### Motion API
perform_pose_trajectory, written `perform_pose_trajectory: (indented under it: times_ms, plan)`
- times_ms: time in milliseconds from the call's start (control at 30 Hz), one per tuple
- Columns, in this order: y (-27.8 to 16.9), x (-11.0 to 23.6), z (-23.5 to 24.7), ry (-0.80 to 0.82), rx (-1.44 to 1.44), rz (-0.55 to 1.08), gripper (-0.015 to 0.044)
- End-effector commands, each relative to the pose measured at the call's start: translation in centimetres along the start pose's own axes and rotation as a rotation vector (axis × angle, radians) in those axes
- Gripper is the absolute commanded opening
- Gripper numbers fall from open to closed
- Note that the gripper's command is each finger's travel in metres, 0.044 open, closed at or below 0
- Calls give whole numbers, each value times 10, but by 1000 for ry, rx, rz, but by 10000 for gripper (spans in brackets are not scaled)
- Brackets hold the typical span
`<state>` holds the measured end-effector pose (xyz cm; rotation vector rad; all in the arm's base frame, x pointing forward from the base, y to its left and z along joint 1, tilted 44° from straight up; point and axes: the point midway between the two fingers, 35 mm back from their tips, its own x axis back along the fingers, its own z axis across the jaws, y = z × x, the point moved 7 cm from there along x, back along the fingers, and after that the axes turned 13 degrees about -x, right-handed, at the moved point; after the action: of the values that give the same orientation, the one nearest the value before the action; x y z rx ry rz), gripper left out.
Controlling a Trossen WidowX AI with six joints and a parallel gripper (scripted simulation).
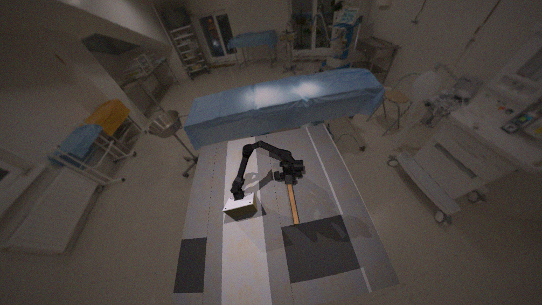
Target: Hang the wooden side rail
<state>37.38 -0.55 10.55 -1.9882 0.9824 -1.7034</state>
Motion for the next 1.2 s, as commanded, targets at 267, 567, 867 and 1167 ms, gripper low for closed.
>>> perform_pose_trajectory:
  times_ms: [267,567,867,1167]
  plan:
    - [-2,2,1,6,-6,4,0]
    - [-2,3,0,6,-6,4,0]
    - [-3,2,-1,6,-6,5,0]
    - [-5,2,0,6,-6,5,0]
